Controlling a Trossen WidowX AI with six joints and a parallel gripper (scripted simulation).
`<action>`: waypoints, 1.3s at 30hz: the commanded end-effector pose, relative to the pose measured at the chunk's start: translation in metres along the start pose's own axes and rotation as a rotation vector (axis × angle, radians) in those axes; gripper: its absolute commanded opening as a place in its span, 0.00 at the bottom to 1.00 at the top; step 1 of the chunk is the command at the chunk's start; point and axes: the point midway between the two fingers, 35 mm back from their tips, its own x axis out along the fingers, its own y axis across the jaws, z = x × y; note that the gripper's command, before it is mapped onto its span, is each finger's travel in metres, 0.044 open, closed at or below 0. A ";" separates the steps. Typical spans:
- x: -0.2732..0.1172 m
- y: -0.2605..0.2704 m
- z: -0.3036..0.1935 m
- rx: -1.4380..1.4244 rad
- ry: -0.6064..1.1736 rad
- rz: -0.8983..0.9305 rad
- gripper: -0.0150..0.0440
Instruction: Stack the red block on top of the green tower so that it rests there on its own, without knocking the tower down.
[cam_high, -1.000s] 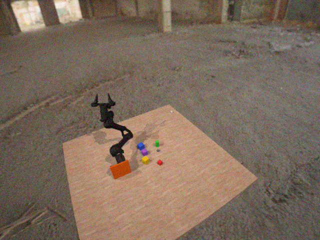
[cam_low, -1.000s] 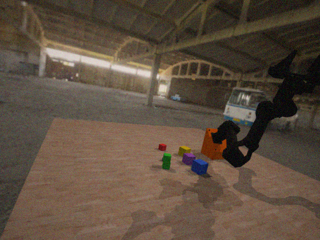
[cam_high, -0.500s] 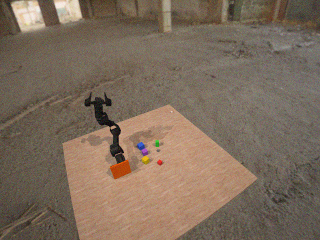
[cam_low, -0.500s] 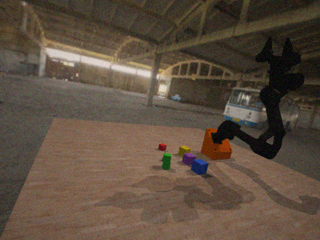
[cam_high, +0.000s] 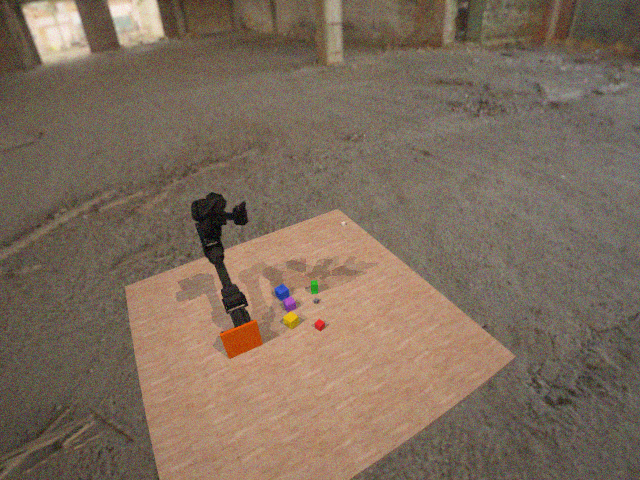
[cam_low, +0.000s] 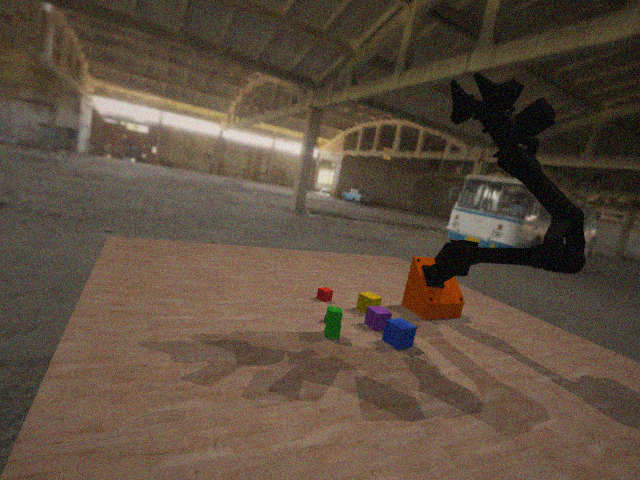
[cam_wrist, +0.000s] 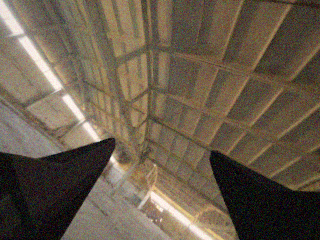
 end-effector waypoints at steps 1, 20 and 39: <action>0.022 0.028 -0.031 0.011 0.101 0.116 1.00; 0.047 0.211 -0.174 0.022 0.569 0.751 1.00; -0.065 0.374 -0.273 -0.146 1.006 1.495 1.00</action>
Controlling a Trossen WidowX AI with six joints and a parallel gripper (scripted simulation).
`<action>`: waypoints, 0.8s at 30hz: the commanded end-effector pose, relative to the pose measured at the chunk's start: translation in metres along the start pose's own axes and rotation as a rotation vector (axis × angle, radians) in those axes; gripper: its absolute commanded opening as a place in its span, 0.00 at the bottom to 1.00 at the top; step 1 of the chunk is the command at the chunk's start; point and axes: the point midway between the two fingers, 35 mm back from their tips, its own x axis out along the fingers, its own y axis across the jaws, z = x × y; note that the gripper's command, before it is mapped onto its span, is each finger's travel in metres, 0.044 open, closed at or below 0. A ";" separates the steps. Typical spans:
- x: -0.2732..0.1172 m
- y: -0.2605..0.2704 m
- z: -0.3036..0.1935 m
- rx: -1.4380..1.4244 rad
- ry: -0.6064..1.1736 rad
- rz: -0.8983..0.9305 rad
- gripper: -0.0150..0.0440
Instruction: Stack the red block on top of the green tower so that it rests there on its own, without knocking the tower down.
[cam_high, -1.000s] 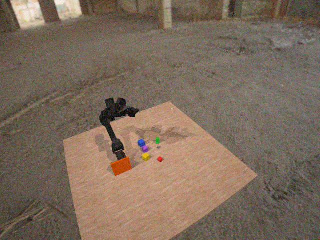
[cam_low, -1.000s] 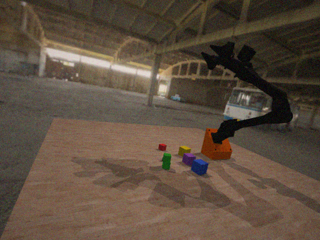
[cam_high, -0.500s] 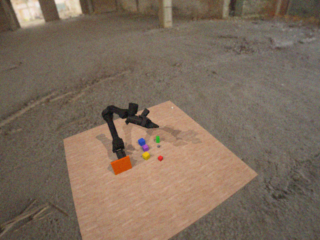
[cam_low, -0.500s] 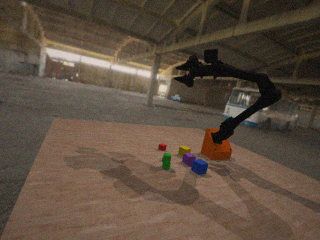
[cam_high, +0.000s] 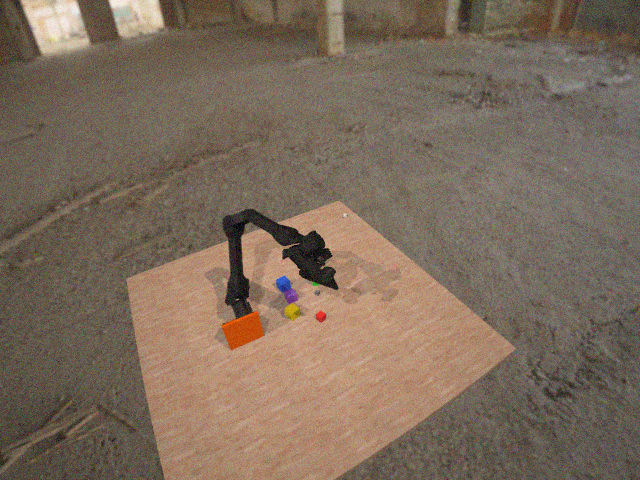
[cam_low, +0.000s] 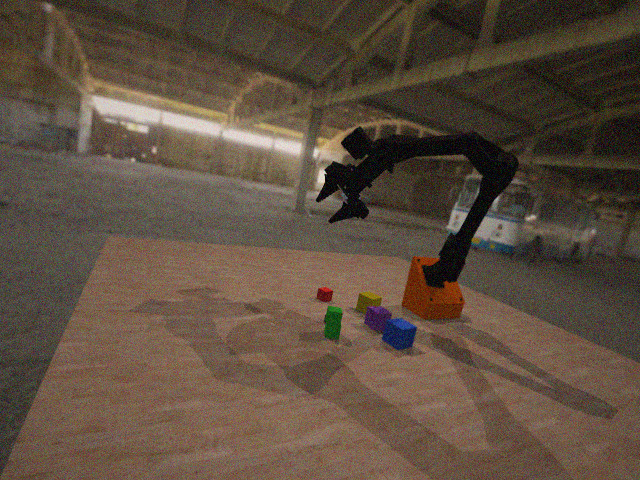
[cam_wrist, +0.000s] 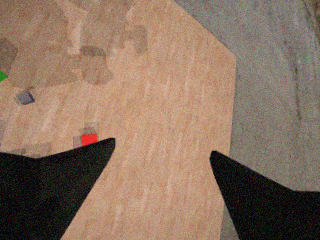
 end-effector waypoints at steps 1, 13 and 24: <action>0.026 0.021 -0.007 -0.037 0.081 0.122 1.00; 0.088 0.099 -0.042 -0.122 0.357 0.523 1.00; 0.106 0.116 -0.051 -0.125 0.371 0.543 1.00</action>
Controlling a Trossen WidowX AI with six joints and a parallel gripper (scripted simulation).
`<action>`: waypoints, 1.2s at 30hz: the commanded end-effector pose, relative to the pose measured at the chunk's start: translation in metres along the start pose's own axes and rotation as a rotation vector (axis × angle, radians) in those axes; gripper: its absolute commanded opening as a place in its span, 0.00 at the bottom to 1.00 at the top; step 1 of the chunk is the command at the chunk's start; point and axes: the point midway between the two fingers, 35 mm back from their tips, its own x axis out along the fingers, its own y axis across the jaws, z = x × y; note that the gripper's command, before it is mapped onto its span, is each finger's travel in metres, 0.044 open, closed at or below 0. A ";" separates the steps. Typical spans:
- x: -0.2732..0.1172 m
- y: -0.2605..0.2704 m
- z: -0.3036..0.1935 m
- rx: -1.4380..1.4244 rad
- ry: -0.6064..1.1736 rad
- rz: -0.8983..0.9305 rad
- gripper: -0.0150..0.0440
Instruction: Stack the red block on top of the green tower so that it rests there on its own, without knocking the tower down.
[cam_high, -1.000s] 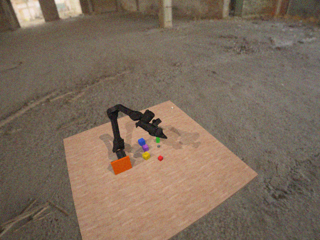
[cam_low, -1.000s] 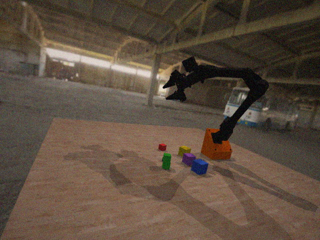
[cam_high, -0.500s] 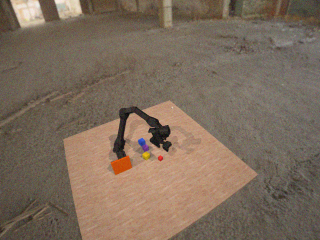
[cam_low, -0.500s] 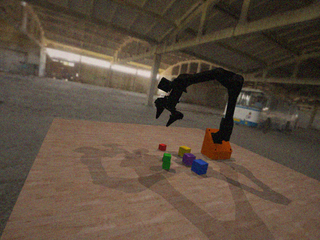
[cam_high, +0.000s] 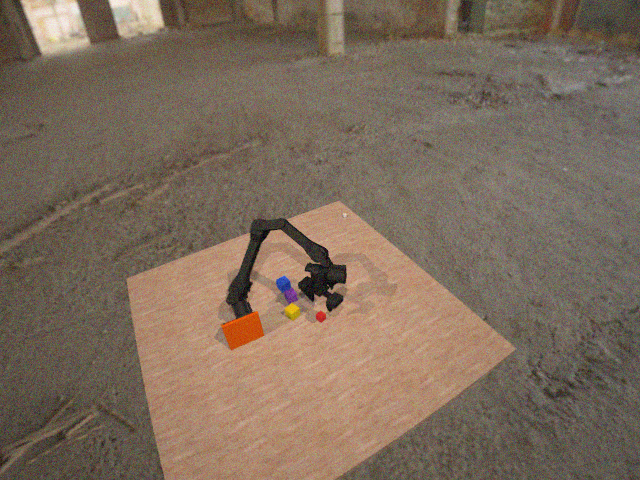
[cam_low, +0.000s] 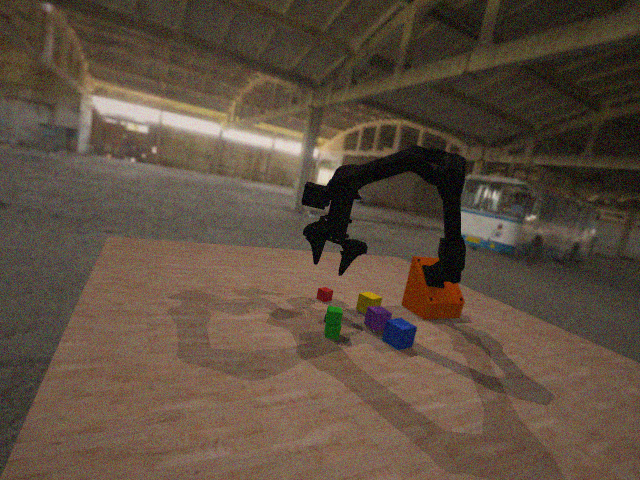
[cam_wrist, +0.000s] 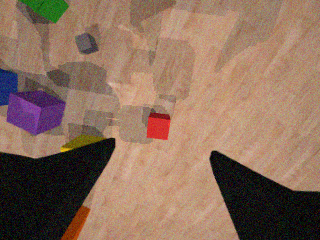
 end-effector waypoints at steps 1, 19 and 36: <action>0.024 0.003 -0.001 0.008 0.007 0.015 1.00; 0.054 0.006 -0.001 0.007 0.006 0.016 1.00; 0.078 0.008 -0.002 0.007 0.006 0.018 1.00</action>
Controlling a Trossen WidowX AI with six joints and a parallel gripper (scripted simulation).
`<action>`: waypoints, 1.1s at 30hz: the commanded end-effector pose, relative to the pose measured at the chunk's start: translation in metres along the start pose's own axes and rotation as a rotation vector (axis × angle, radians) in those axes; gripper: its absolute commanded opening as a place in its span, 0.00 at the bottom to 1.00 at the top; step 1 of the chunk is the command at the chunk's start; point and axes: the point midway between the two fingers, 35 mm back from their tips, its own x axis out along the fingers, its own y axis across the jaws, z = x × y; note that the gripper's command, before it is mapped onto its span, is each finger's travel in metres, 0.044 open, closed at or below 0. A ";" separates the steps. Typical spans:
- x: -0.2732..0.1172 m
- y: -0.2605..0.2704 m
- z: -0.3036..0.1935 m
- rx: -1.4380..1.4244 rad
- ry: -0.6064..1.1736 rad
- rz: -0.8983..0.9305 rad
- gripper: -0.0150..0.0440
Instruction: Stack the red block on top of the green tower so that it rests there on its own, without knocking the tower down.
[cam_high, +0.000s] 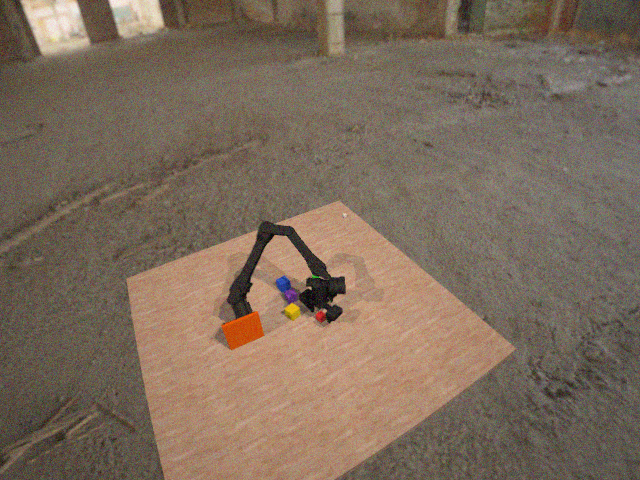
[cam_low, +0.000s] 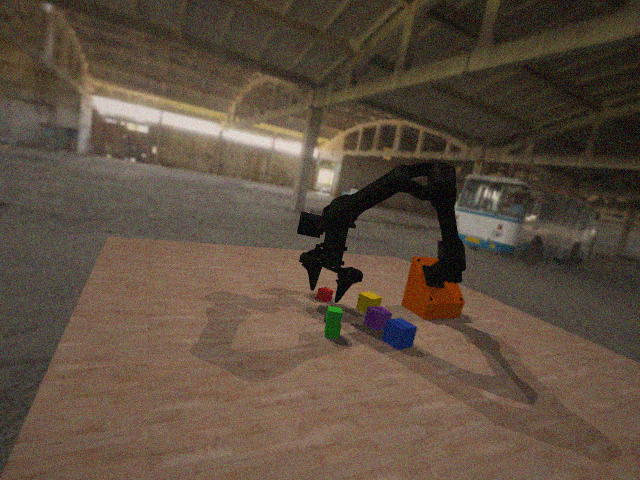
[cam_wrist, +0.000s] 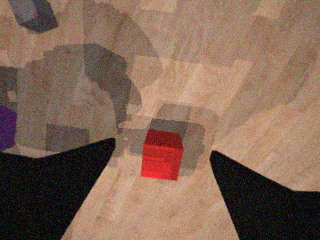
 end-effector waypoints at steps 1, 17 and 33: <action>0.003 0.001 -0.001 0.010 -0.001 0.007 1.00; 0.002 0.001 -0.001 0.010 -0.001 0.007 0.78; -0.004 0.000 -0.001 0.010 -0.001 0.006 0.26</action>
